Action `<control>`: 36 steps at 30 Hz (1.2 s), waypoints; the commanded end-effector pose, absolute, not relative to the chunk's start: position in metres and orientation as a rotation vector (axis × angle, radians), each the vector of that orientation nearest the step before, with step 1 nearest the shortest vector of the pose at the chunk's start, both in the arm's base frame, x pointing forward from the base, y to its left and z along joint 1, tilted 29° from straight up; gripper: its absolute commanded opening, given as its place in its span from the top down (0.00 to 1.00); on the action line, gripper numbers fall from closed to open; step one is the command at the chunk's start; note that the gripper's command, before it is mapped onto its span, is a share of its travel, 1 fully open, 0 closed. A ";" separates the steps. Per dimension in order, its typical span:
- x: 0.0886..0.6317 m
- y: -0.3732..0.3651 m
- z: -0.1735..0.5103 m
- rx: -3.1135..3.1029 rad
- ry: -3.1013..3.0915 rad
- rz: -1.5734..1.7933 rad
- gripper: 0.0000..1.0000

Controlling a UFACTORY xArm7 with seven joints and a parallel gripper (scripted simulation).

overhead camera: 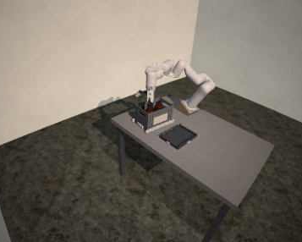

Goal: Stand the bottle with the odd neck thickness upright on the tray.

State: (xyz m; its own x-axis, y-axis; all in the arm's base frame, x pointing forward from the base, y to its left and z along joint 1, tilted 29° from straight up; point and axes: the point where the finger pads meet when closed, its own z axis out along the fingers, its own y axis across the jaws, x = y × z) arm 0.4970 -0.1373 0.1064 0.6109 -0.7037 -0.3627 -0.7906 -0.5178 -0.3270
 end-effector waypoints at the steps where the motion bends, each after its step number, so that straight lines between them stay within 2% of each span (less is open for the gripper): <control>1: 0.498 -0.140 0.112 -2.376 1.185 0.247 1.00; 36: 0.496 -0.153 0.134 -2.376 1.185 0.247 1.00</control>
